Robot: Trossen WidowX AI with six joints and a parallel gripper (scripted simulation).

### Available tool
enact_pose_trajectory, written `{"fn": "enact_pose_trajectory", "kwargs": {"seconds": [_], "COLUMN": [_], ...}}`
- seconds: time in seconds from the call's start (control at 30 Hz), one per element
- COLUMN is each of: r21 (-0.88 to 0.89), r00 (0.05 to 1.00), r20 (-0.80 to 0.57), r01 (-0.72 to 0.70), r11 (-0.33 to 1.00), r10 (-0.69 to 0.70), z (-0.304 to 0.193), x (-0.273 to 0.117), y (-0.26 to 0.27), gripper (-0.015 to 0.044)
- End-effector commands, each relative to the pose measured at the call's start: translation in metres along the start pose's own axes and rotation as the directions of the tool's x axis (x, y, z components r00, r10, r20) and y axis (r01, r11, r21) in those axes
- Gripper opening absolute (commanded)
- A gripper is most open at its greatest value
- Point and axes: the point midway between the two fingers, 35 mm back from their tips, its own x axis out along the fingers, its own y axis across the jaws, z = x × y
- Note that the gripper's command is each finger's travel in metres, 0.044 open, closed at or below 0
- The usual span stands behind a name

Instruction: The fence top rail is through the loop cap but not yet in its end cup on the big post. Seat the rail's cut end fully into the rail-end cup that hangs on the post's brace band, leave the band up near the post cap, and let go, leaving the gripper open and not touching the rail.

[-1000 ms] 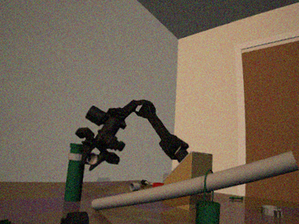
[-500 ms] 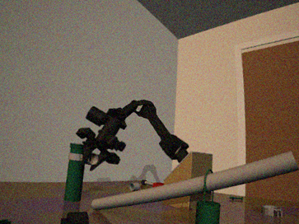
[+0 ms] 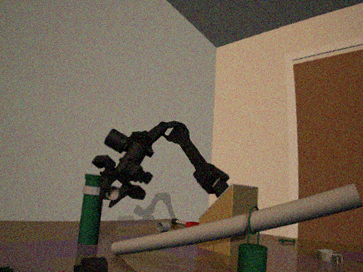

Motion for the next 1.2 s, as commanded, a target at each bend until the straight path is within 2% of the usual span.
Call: {"fn": "enact_pose_trajectory", "kwargs": {"seconds": [0.0, 0.53, 0.8, 0.93, 1.03, 1.17], "r21": [-0.001, -0.002, -0.006, -0.001, 0.163, 0.43], "r00": [1.0, 1.0, 1.0, 1.0, 1.0, 0.999], "r20": [0.0, 0.007, 0.01, 0.018, 0.028, 0.035], "r01": [0.0, -0.001, 0.001, 0.003, -0.011, -0.034], "r11": [1.0, 1.0, 1.0, 1.0, 0.987, 0.902], "r10": [0.0, 0.001, -0.001, -0.003, 0.007, 0.021], "z": [0.0, 0.016, 0.039, 0.04, 0.053, 0.076], "x": [0.0, -0.012, -0.033, -0.031, -0.038, -0.051], "y": [0.0, -0.008, -0.019, -0.018, -0.024, -0.032], "gripper": [0.0026, 0.044, 0.044, 0.044, 0.044, 0.044]}}
